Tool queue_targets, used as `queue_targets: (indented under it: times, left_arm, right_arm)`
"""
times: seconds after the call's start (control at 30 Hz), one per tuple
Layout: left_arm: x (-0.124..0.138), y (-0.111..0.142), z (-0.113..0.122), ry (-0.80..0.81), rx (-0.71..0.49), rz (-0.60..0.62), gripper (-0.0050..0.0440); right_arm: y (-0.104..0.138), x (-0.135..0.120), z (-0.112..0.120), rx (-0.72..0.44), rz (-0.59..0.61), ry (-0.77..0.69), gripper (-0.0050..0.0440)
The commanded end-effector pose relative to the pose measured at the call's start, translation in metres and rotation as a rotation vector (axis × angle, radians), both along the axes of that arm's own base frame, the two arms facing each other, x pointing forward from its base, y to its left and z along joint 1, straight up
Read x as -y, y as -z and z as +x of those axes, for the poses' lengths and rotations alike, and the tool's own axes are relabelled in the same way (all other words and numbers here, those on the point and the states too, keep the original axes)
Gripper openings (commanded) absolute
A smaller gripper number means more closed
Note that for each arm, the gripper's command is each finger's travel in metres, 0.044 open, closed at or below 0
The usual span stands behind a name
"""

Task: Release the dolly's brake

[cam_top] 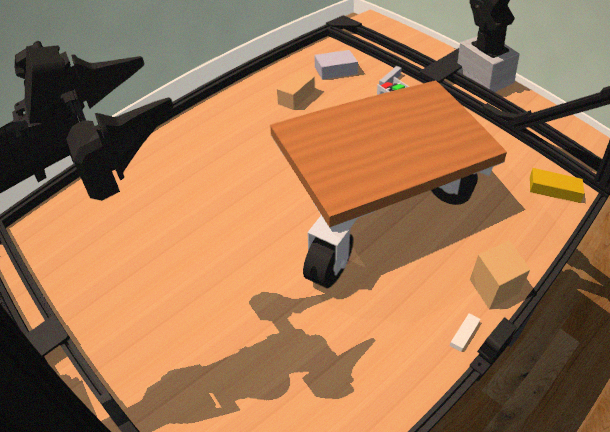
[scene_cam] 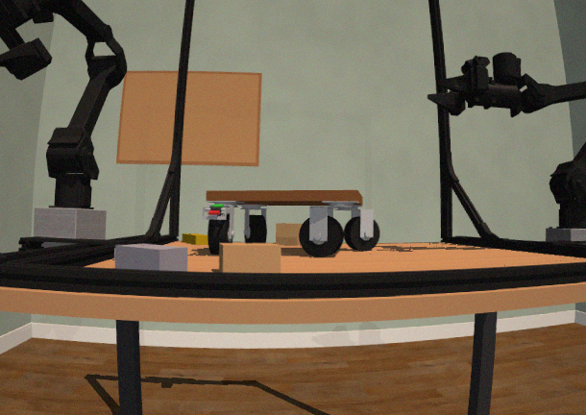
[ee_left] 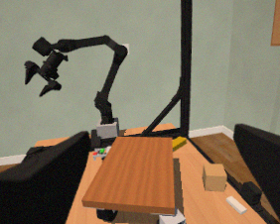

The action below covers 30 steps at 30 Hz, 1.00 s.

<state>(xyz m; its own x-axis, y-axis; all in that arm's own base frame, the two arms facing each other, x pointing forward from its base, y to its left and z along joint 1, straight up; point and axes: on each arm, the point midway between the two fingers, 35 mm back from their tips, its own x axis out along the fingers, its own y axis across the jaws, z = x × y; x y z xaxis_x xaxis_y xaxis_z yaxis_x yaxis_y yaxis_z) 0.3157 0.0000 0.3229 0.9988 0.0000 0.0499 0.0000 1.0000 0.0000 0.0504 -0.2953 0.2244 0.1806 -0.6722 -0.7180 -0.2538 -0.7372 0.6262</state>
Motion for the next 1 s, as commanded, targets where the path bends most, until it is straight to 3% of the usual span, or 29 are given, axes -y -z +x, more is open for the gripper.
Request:
queue_targets:
  times: [0.0,0.53,0.57,0.73,0.97]
  left_arm:
    - [0.000,0.000,0.000,0.000,0.000,0.000,0.0440]
    - [0.000,0.000,0.000,0.000,0.000,0.000,0.0440]
    - [-0.001,0.000,0.000,0.000,0.000,0.000,0.0440]
    - [-0.028,-0.011,-0.012,-0.005,-0.004,0.003,0.0440]
    - [-0.053,-0.022,-0.032,-0.009,-0.010,0.006,0.0440]
  right_arm:
    - [0.000,0.000,0.000,0.000,0.000,0.000,0.0440]
    - [0.000,0.000,0.000,0.000,0.000,0.000,0.0440]
    - [0.001,0.000,0.002,-0.011,0.000,-0.019,0.0416]
    - [0.016,-0.011,0.059,-0.270,-0.013,-0.488,0.0296]
    - [0.033,-0.036,0.118,-0.563,-0.092,-1.059,0.0128]
